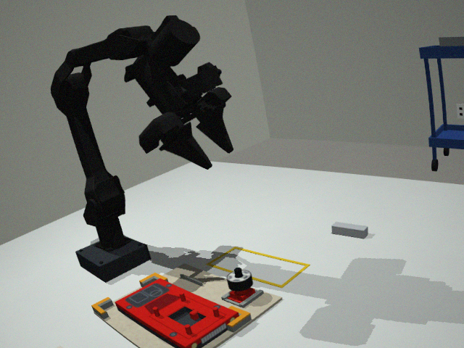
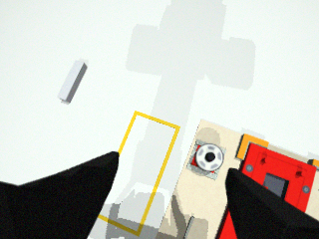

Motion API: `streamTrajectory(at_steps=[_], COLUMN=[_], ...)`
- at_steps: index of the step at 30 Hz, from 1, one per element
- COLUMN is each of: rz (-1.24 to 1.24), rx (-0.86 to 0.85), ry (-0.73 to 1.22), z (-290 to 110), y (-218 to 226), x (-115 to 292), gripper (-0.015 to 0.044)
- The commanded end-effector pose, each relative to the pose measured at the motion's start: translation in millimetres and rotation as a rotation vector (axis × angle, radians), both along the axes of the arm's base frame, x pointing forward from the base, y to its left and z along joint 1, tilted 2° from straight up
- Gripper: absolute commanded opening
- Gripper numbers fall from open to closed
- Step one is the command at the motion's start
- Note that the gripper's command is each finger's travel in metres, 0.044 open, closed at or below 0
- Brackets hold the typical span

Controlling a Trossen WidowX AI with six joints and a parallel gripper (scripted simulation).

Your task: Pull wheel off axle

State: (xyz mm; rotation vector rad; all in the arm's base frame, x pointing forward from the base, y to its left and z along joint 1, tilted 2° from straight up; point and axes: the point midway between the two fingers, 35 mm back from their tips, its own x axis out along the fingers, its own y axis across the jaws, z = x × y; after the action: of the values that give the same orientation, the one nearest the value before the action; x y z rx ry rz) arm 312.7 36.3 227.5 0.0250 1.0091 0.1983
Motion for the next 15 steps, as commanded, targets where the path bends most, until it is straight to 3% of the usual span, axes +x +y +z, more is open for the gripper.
streamTrajectory(at_steps=[1,15], rz=[-0.049,-0.183], rx=[-0.017,-0.1], ry=[0.123,0.536], z=[-22.0,-109.8], y=[-5.5,-22.7], x=[14.0,46.6], gripper=[0.03,0.03])
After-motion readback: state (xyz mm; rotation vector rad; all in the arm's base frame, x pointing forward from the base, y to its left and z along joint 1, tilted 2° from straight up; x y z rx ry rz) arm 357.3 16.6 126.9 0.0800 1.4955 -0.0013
